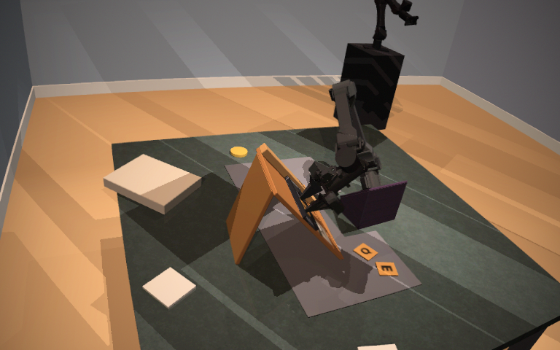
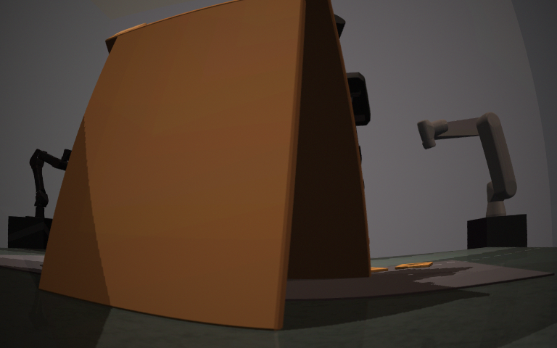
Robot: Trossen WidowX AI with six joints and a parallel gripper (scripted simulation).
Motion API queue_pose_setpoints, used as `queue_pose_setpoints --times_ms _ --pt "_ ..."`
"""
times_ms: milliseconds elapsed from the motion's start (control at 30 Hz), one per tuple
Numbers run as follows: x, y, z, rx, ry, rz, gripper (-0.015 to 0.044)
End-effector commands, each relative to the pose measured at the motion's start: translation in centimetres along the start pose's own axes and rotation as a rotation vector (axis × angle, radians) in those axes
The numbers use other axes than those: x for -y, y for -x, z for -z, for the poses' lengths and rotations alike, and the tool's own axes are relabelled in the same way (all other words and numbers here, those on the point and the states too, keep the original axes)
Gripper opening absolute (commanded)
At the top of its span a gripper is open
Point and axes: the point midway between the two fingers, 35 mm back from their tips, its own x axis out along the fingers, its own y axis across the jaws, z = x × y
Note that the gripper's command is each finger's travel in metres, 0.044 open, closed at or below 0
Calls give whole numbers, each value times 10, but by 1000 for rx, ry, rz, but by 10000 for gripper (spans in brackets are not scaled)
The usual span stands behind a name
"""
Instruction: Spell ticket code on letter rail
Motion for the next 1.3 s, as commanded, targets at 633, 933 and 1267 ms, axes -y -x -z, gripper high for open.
queue_pose_setpoints --times_ms 633,933,1267 --pt "13 0 1 -2 7 -3 0" --pt "18 0 1 -2 8 -3 0" --pt "23 0 1 -2 8 -3 0"
